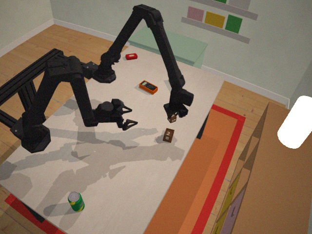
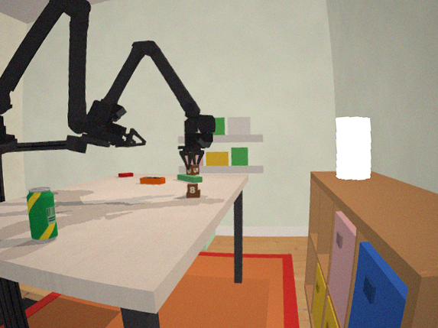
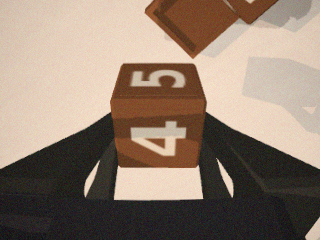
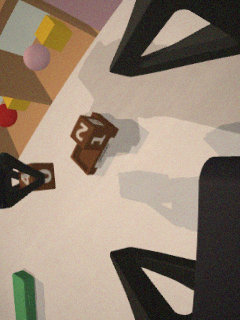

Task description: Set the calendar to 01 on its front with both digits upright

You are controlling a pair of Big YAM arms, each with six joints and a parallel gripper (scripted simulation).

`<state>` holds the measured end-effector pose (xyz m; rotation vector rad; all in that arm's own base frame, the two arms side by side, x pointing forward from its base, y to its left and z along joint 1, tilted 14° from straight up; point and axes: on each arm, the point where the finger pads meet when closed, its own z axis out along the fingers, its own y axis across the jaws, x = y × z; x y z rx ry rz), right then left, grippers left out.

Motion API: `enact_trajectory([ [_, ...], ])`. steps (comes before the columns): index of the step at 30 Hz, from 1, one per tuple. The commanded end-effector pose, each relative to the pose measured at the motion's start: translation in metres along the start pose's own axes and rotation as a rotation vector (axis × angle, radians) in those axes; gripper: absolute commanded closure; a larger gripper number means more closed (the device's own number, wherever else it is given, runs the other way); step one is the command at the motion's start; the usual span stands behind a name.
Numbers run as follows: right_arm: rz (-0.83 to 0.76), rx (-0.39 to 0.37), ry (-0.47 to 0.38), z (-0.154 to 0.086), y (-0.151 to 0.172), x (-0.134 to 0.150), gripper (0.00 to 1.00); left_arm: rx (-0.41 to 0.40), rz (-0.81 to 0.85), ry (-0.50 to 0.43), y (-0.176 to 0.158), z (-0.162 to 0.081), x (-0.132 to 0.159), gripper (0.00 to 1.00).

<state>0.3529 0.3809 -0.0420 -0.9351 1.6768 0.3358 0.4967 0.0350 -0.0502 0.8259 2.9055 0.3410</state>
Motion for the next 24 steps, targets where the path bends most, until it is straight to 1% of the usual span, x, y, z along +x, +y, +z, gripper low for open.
enact_trajectory([
  [1,-0.002,0.019,-0.054,0.002,-0.009,-0.019,0.00,-0.005,0.080,0.003,0.013,0.009,-0.006,0.65],
  [7,-0.001,0.021,-0.049,0.002,-0.010,-0.016,0.00,-0.013,0.422,-0.005,0.012,0.018,-0.011,0.65],
  [9,-0.001,0.020,-0.049,0.002,-0.009,-0.016,0.00,-0.013,0.502,-0.005,0.011,0.020,-0.011,0.65],
  [11,-0.001,0.020,-0.049,0.002,-0.009,-0.016,0.00,-0.013,0.502,-0.005,0.011,0.020,-0.011,0.65],
  [13,-0.001,0.020,-0.049,0.002,-0.009,-0.016,0.00,-0.014,0.603,-0.005,0.010,0.023,-0.012,0.65],
  [16,-0.001,0.020,-0.049,0.002,-0.009,-0.016,0.00,-0.015,0.712,-0.004,0.009,0.027,-0.013,0.65],
  [21,-0.001,0.020,-0.049,0.002,-0.009,-0.016,0.00,-0.015,0.784,-0.004,0.008,0.031,-0.014,0.65],
  [24,0.001,0.005,-0.030,0.002,-0.002,-0.010,0.00,-0.015,0.760,-0.004,0.008,0.031,-0.014,0.65],
])
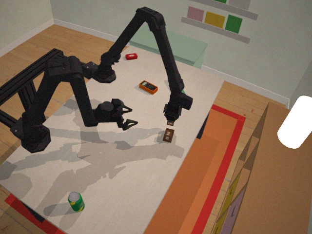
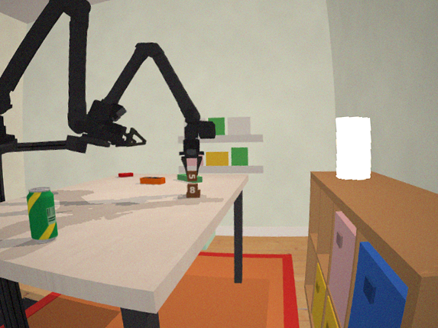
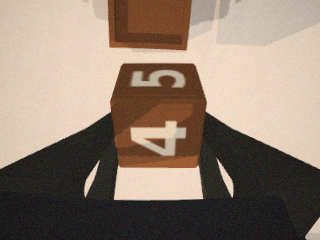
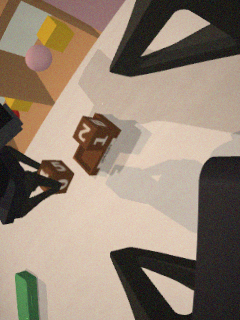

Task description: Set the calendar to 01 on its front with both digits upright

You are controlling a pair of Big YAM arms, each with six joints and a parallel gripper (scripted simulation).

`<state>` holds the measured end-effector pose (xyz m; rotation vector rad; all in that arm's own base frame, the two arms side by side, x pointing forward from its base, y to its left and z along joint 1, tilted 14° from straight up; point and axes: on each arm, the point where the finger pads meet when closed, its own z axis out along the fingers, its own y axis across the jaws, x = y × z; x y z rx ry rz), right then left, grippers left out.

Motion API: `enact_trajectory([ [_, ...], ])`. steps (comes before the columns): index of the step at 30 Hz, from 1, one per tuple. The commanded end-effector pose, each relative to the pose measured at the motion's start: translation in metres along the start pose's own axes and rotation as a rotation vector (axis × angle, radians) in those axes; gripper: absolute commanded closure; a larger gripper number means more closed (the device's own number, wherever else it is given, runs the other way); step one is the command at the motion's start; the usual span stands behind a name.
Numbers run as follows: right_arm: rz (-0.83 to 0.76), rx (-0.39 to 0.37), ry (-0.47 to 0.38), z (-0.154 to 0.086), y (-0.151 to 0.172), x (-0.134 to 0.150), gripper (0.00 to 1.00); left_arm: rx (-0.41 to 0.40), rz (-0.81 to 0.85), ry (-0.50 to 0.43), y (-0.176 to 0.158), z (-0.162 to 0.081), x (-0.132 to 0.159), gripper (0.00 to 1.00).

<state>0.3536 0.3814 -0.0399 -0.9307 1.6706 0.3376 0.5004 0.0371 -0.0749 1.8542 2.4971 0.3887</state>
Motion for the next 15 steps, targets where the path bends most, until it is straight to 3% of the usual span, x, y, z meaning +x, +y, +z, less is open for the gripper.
enact_trajectory([
  [1,0.000,0.003,-0.022,0.002,-0.002,-0.008,0.00,-0.018,0.031,-0.007,0.016,0.006,-0.003,0.65],
  [5,0.000,0.003,-0.022,0.002,-0.002,-0.008,0.00,-0.001,0.030,-0.002,0.008,-0.004,0.001,0.65],
  [9,0.000,0.003,-0.022,0.002,-0.002,-0.008,0.00,-0.036,0.010,-0.016,0.020,-0.044,-0.010,0.65],
  [15,0.000,0.003,-0.022,0.002,-0.002,-0.008,0.00,-0.002,0.050,-0.002,0.008,-0.028,-0.036,0.65],
])
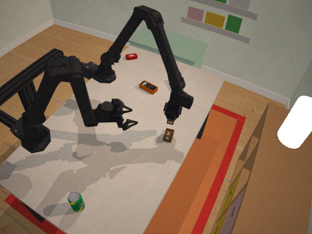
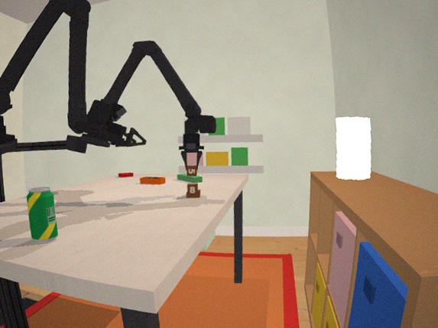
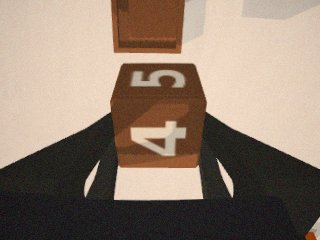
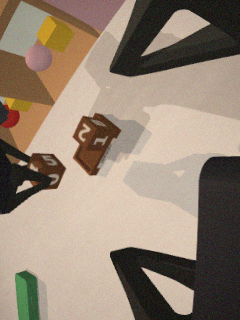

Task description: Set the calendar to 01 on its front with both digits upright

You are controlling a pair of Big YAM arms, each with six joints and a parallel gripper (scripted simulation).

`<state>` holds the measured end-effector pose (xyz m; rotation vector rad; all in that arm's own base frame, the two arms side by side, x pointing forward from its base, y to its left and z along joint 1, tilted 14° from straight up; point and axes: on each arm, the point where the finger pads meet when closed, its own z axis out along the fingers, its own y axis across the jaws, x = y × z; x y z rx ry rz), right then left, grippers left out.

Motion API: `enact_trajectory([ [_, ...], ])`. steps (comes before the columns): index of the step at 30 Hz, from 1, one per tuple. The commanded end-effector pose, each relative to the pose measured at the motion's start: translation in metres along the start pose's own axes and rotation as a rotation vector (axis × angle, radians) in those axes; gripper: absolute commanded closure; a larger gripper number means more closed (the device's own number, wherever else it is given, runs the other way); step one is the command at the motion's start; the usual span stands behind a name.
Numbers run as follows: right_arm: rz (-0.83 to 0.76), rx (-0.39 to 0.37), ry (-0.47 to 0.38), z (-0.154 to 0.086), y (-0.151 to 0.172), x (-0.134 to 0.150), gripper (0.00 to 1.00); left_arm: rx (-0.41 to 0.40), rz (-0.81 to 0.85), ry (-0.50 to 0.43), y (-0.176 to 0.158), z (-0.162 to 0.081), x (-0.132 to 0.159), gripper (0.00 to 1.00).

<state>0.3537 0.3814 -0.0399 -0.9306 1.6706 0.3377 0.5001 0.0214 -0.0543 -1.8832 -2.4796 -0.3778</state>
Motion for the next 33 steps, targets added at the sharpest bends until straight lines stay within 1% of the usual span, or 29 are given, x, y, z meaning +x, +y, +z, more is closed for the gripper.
enact_trajectory([
  [1,0.000,0.003,-0.022,0.001,-0.002,-0.008,0.00,-0.014,0.038,-0.004,0.009,-0.005,-0.027,0.65],
  [6,0.000,0.003,-0.022,0.001,-0.002,-0.008,0.00,-0.014,0.039,-0.005,0.009,-0.005,-0.028,0.65],
  [7,0.000,0.003,-0.022,0.001,-0.002,-0.008,0.00,-0.022,0.024,-0.006,0.013,-0.003,-0.022,0.65],
  [8,0.000,0.003,-0.022,0.001,-0.002,-0.008,0.00,-0.022,0.024,-0.006,0.013,-0.002,-0.022,0.65],
  [9,0.000,0.003,-0.022,0.001,-0.002,-0.008,0.00,-0.030,0.009,-0.006,0.017,0.000,-0.016,0.65],
  [21,0.000,0.003,-0.022,0.001,-0.002,-0.008,0.00,-0.030,0.022,-0.008,0.017,0.028,-0.017,0.65],
  [23,0.000,0.003,-0.022,0.001,-0.002,-0.008,0.00,-0.030,0.022,-0.008,0.017,0.028,-0.017,0.65],
  [28,0.000,0.003,-0.022,0.001,-0.002,-0.008,0.00,-0.029,0.021,-0.009,0.017,0.038,-0.017,0.65],
  [33,0.000,0.003,-0.022,0.001,-0.002,-0.008,0.00,-0.028,0.015,-0.009,0.017,0.043,-0.017,0.65],
])
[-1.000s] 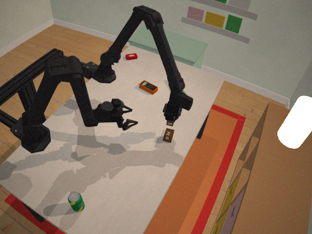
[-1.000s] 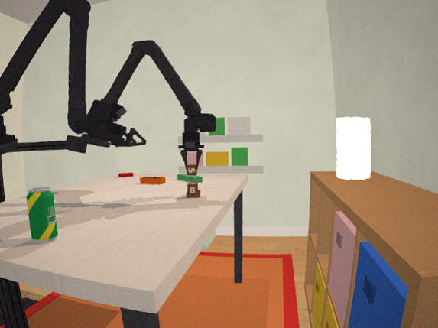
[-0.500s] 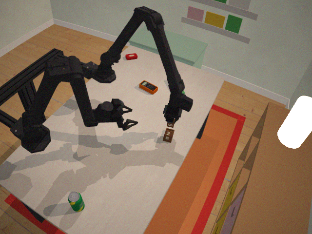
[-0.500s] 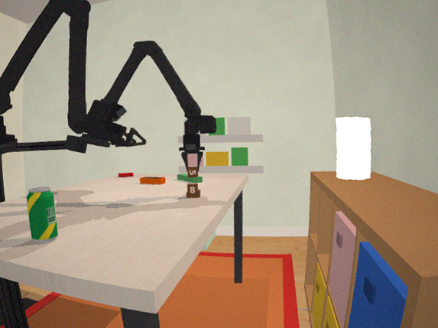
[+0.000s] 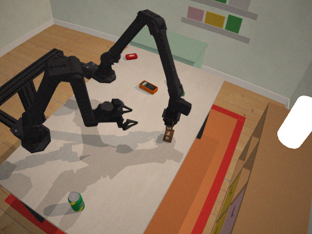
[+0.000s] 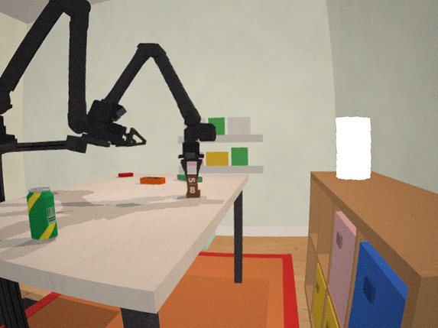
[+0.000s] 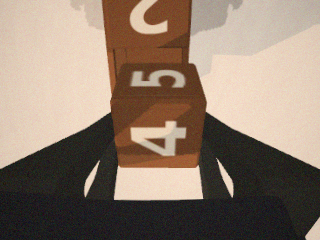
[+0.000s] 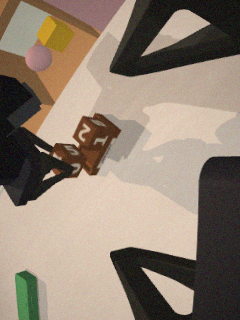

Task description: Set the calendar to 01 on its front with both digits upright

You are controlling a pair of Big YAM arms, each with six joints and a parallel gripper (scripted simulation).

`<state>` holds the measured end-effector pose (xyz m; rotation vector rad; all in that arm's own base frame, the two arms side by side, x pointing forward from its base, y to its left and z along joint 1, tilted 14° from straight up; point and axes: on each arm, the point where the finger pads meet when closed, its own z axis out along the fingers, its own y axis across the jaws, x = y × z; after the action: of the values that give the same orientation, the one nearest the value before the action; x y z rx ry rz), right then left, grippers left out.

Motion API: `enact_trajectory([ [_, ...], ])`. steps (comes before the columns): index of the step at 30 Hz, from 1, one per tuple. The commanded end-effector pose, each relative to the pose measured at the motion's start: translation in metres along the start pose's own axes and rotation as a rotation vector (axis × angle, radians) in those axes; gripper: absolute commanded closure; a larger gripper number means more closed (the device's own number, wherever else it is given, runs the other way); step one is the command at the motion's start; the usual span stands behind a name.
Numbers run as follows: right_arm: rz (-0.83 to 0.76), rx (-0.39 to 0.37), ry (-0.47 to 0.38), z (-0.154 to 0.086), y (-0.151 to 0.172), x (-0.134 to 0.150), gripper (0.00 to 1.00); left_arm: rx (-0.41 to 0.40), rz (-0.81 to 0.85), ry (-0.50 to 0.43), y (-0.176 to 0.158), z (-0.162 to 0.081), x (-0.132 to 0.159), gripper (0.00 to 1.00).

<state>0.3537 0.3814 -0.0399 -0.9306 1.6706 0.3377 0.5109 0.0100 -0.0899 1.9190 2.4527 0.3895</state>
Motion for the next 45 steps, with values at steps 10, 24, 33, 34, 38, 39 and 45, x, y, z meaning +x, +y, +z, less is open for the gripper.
enact_trajectory([
  [10,0.000,0.003,-0.022,0.002,-0.002,-0.008,0.00,-0.018,0.003,-0.008,0.018,0.019,-0.018,0.65],
  [24,0.000,0.003,-0.022,0.002,-0.002,-0.008,0.00,-0.009,0.005,-0.005,0.016,0.021,-0.017,0.65],
  [33,0.000,0.003,-0.022,0.002,-0.002,-0.008,0.00,-0.003,0.002,0.000,0.009,0.024,-0.012,0.65],
  [34,0.000,0.003,-0.022,0.002,-0.002,-0.008,0.00,-0.004,0.004,0.000,0.009,0.026,-0.012,0.65],
  [38,0.000,0.003,-0.022,0.002,-0.002,-0.008,0.00,0.000,0.002,0.002,0.007,0.035,-0.006,0.65],
  [39,0.000,0.003,-0.022,0.002,-0.002,-0.008,0.00,0.001,-0.001,0.003,0.007,0.038,-0.004,0.65],
  [45,0.000,0.003,-0.022,0.002,-0.002,-0.008,0.00,-0.005,-0.005,0.001,0.014,0.047,-0.005,0.65],
])
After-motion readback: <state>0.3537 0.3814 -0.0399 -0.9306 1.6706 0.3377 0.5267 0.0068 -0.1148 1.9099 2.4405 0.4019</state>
